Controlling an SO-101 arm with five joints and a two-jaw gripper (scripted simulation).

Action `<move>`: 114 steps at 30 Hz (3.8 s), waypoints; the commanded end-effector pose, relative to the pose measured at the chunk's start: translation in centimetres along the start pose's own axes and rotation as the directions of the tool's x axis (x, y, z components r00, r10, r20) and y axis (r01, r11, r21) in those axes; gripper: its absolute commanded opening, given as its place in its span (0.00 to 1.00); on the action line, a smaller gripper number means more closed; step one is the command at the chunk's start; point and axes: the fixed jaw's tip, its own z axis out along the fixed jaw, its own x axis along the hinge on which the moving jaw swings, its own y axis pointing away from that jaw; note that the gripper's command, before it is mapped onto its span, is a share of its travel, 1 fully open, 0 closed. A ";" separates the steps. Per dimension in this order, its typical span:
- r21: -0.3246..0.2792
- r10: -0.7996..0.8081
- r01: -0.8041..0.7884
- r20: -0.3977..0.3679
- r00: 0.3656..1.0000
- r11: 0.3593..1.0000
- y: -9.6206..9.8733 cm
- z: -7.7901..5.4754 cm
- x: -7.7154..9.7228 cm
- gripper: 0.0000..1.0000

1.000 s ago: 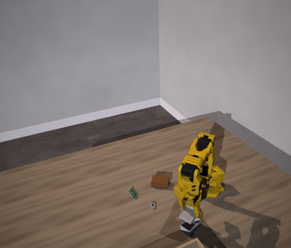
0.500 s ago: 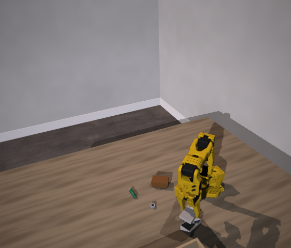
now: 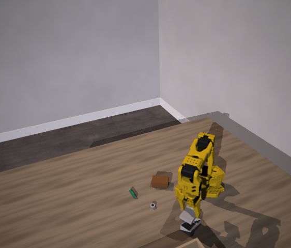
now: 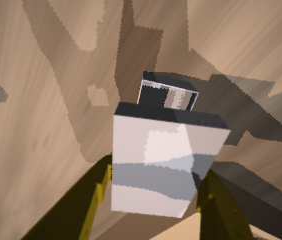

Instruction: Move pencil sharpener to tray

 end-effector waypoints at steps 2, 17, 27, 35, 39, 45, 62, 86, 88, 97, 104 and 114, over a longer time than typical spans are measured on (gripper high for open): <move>0.010 0.002 -0.001 -0.045 0.999 1.000 0.1 -0.6 0.3 0.23; 0.010 0.002 -0.001 -0.045 0.999 1.000 0.1 -0.6 0.3 0.23; 0.011 0.025 -0.025 -0.045 0.999 1.000 0.0 -0.6 0.2 0.23; 0.012 0.058 -0.057 -0.044 0.997 0.998 -0.1 -0.6 0.1 0.23; 0.013 0.077 -0.076 -0.044 0.996 0.997 -0.2 -0.6 0.0 0.23; 0.014 0.090 -0.090 -0.044 0.995 0.996 -0.2 -0.6 -0.1 0.23; 0.014 0.091 -0.091 -0.044 0.995 0.996 -0.2 -0.6 -0.1 0.23; 0.014 0.089 -0.088 -0.044 0.995 0.996 -0.4 -0.6 0.0 0.23; 0.014 0.089 -0.088 -0.044 0.995 0.996 -0.5 -0.6 0.0 0.23; 0.014 0.088 -0.087 -0.044 0.995 0.996 -0.6 -0.6 0.0 0.23; 0.014 0.088 -0.087 -0.044 0.995 0.996 -0.6 -0.6 0.0 0.23; 0.014 0.088 -0.087 -0.044 0.995 0.996 -0.6 -0.6 0.0 0.23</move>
